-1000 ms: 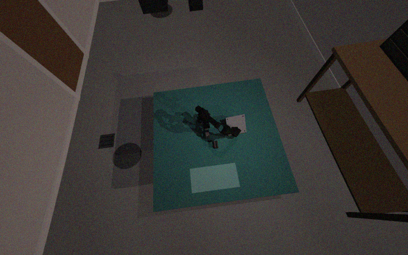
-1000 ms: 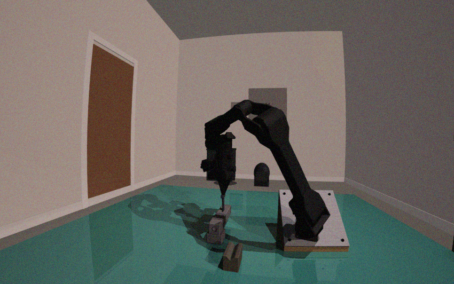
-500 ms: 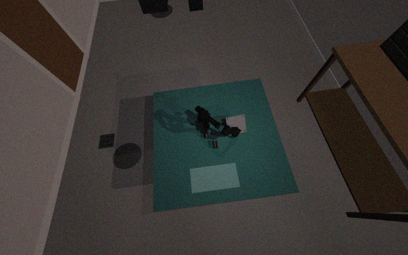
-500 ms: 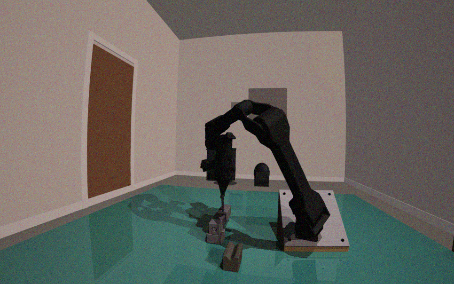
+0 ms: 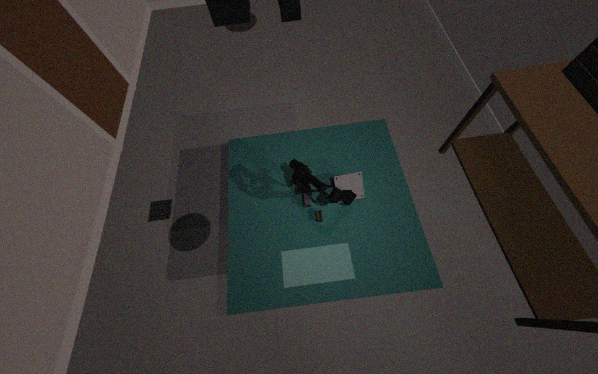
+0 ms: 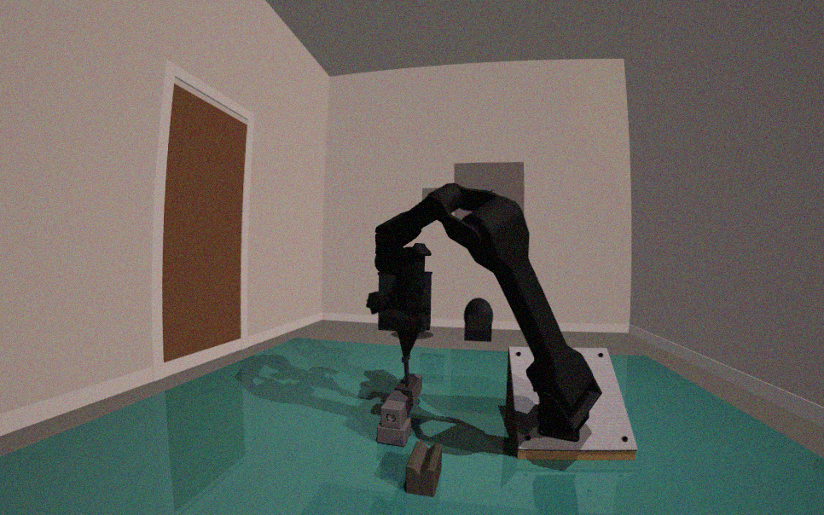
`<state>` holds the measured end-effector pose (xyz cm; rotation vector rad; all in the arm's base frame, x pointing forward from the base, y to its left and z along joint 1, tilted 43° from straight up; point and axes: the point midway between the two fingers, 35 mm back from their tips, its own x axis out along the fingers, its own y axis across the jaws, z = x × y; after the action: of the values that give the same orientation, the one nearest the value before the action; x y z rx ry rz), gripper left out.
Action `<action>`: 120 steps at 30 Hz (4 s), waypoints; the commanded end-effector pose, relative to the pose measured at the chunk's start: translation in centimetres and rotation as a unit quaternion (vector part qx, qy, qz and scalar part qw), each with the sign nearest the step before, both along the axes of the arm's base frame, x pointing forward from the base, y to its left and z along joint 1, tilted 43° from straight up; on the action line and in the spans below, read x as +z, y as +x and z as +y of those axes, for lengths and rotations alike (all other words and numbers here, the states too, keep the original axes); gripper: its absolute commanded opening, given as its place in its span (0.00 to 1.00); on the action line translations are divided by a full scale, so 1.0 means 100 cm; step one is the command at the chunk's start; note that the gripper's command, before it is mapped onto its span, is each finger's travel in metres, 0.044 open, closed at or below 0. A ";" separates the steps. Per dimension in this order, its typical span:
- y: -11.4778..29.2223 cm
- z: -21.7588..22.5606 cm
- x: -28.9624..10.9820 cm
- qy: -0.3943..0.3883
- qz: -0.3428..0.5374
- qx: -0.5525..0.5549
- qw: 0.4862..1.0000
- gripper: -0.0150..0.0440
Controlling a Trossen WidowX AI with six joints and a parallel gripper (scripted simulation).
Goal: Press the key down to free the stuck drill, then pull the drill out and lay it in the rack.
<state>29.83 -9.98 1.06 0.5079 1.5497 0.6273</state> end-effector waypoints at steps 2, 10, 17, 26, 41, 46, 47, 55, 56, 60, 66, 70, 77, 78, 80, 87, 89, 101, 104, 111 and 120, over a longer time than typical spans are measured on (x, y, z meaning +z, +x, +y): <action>-0.005 0.007 -0.010 0.005 0.015 0.006 1.000 0.25; -0.007 0.009 -0.013 0.005 0.015 0.006 1.000 0.25; -0.008 0.010 -0.015 0.005 0.015 0.006 1.000 0.25; -0.009 0.012 -0.017 0.006 0.015 0.006 1.000 0.25; -0.010 0.015 -0.021 0.006 0.015 0.006 1.000 0.25; -0.010 0.017 -0.023 0.006 0.015 0.006 1.000 0.25; -0.010 0.017 -0.023 0.006 0.015 0.006 1.000 0.25; -0.010 0.018 -0.025 0.006 0.015 0.006 1.000 0.25; -0.010 0.019 -0.025 0.006 0.015 0.006 1.000 0.25; -0.010 0.019 -0.025 0.006 0.015 0.006 1.000 0.25; -0.010 0.020 -0.027 0.006 0.015 0.006 1.000 0.25; -0.010 0.021 -0.027 0.006 0.015 0.006 1.000 0.25; 0.000 -0.008 0.003 0.005 0.015 0.006 1.000 0.57; 0.002 -0.015 0.011 0.005 0.015 0.006 1.000 0.61; 0.004 -0.028 0.026 0.005 0.015 0.006 1.000 0.70; 0.007 -0.002 0.031 0.005 -0.049 0.072 0.996 1.00; 0.010 0.029 0.036 0.011 -0.123 0.162 0.979 1.00; -0.014 0.159 0.064 0.072 -0.458 0.529 0.711 1.00; -0.014 0.159 0.064 0.072 -0.458 0.529 0.711 1.00; -0.014 0.159 0.064 0.072 -0.458 0.529 0.711 1.00; -0.014 0.161 0.060 0.072 -0.458 0.529 0.711 1.00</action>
<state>28.46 5.90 7.30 -0.6534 0.6696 1.5847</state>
